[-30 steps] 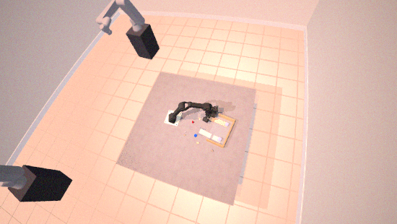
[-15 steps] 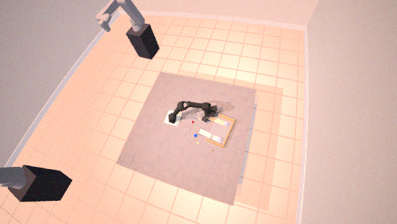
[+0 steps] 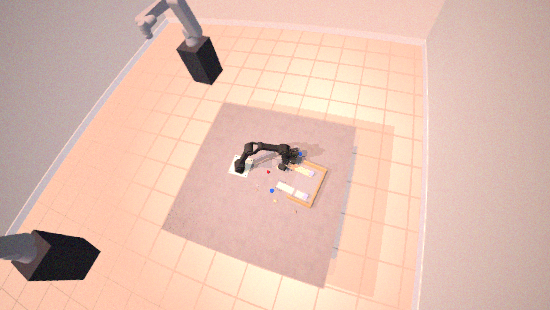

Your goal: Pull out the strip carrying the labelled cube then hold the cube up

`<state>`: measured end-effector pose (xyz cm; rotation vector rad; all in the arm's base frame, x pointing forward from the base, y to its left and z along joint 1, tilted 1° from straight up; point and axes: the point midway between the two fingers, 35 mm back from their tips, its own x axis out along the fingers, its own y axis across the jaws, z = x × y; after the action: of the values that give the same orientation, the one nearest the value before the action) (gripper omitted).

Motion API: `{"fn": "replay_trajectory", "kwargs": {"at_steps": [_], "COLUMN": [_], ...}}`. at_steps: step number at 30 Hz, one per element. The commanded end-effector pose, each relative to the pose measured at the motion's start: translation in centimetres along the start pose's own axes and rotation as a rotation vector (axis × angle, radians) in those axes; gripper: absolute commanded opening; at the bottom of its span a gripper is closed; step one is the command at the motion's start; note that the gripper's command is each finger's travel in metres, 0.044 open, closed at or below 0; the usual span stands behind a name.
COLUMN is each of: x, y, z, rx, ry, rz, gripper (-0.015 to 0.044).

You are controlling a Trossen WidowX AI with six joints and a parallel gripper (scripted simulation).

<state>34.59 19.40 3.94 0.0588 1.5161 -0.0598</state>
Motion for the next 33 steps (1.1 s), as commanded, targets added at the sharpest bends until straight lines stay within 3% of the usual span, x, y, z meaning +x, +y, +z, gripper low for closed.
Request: {"fn": "replay_trajectory", "kwargs": {"at_steps": [1,33], "x": [0.6,0.7], "y": [-0.1,-0.2], "z": [-1.1,-6.1], "rx": [0.004,0.004], "ry": [0.021,0.025], "rz": [-0.006,-0.006], "gripper": [0.0,0.0]}}
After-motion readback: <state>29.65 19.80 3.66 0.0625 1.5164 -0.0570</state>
